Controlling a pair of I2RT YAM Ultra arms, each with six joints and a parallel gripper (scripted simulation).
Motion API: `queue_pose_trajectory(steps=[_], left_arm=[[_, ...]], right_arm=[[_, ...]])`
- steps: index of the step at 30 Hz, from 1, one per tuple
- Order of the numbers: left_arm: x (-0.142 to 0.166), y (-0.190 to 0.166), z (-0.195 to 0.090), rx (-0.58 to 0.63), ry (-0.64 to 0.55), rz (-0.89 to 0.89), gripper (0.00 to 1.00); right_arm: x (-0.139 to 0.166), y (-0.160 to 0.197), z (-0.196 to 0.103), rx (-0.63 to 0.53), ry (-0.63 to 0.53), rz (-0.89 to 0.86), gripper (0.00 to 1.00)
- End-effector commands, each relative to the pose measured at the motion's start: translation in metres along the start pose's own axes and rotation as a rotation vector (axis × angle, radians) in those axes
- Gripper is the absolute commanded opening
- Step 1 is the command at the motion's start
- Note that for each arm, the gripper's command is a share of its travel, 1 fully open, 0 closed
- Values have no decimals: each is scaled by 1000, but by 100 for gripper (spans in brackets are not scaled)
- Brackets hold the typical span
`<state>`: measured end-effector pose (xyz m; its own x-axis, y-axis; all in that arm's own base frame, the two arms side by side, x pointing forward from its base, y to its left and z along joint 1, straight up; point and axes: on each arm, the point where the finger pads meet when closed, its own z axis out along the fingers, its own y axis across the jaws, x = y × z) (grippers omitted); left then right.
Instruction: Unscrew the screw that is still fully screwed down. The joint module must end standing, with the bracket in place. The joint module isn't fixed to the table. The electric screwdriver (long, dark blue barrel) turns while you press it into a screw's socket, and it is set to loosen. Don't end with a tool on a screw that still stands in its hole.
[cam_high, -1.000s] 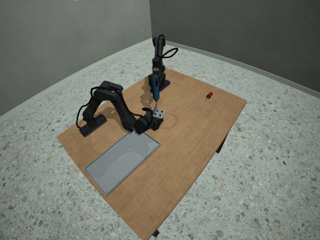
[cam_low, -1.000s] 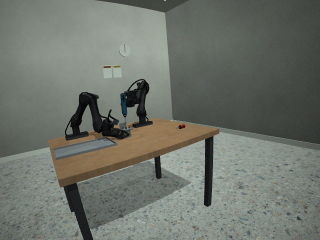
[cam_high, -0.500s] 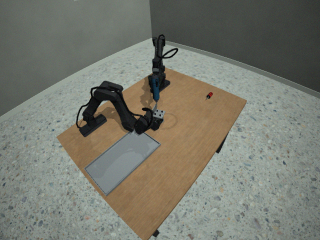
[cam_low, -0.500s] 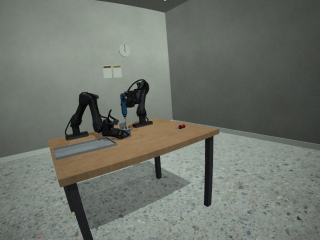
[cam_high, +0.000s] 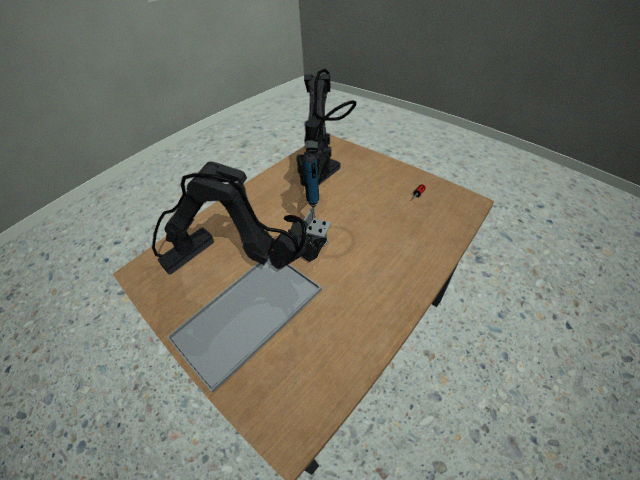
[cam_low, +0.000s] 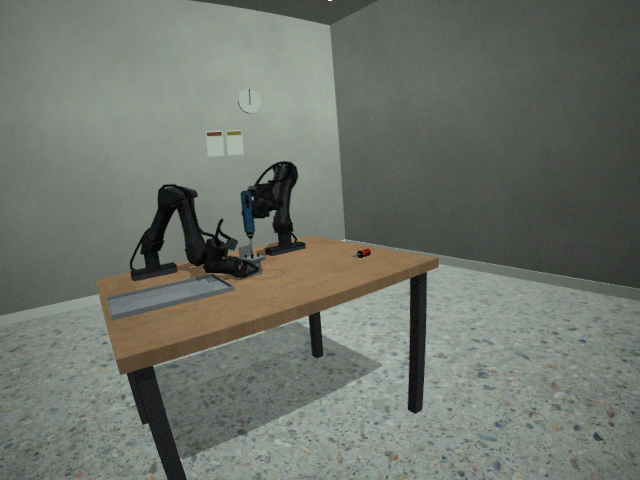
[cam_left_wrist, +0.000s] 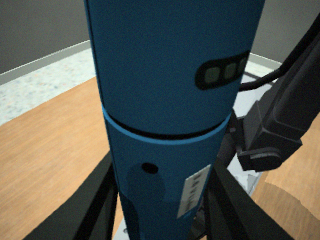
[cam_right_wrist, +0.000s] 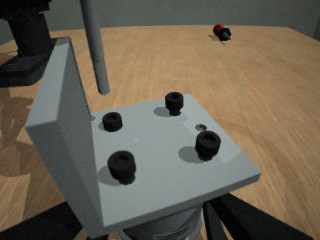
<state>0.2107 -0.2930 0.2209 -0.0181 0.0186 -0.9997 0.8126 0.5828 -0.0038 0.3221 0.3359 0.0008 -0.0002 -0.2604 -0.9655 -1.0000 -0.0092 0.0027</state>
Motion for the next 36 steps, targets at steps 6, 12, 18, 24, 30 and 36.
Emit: queue_pose_trajectory(steps=[6, 12, 18, 24, 30, 36], left_arm=[[-45, 0, 1, 2, -160, -8, 42], [-26, 0, 1, 1, -125, -8, 42], [-21, 0, 1, 1, -124, -8, 42], [-36, 0, 2, 1, -159, -8, 42], [-36, 0, 2, 1, -161, -8, 42], [-39, -1, 1, 1, -168, -8, 42]], right_arm=[[-14, -6, -6, 14, -19, -21, 59], [-14, -6, -6, 14, -19, -21, 59], [-14, -6, -6, 14, -19, -21, 59], [-14, -6, -6, 14, -19, -21, 59], [-14, -6, -6, 14, -19, -21, 59], [-14, -6, -6, 14, -19, -21, 59]])
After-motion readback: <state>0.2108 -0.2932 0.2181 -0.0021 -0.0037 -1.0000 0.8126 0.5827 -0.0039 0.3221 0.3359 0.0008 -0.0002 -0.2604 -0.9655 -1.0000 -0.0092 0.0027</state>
